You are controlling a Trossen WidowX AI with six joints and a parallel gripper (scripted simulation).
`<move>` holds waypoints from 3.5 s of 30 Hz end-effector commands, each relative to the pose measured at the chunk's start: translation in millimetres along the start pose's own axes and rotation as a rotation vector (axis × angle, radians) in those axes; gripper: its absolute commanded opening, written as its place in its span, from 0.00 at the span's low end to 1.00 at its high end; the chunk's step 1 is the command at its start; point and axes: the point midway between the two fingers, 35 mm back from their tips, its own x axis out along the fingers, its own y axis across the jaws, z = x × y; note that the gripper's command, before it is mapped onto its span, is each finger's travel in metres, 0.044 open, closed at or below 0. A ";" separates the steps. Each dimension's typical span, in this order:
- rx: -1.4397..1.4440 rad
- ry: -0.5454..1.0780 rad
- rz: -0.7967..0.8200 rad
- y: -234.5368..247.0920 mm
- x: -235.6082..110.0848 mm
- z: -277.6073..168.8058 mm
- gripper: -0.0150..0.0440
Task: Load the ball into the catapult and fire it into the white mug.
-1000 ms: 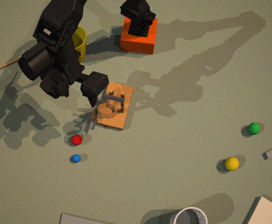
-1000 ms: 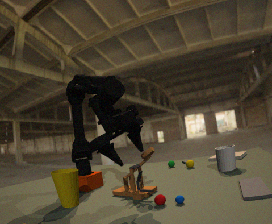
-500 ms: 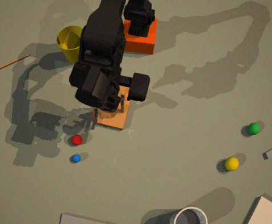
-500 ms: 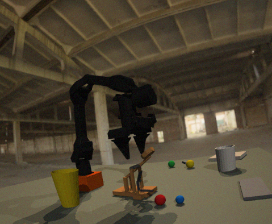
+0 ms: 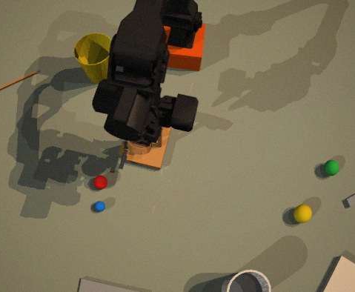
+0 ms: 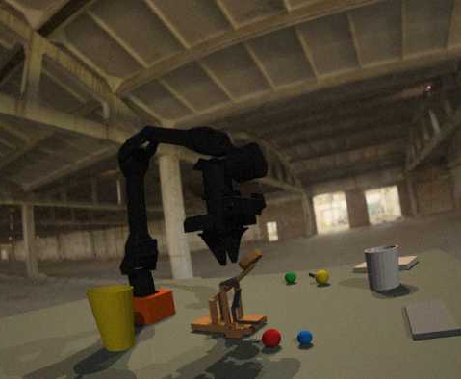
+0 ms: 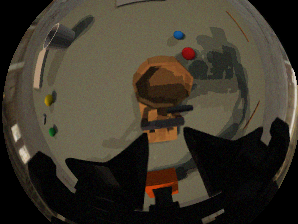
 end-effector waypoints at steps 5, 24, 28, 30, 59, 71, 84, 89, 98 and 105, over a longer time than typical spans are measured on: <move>0.005 0.003 -0.004 -0.5 0.0 -0.4 0.25; 0.005 0.003 -0.004 -0.6 10.6 7.8 0.25; 0.005 0.002 -0.004 -0.6 15.9 11.7 0.25; 0.005 0.002 -0.004 -0.6 18.6 13.6 0.25; 0.005 0.000 -0.004 -0.9 57.0 36.0 0.25; 0.005 0.000 -0.004 -1.0 72.9 41.5 0.25; 0.005 0.000 -0.004 -1.1 91.1 44.7 0.25; 0.005 0.000 -0.004 -1.2 99.3 44.9 0.25; 0.005 -0.011 -0.001 -0.8 90.7 46.9 0.25; 0.005 -0.004 -0.004 -1.0 53.7 68.4 0.52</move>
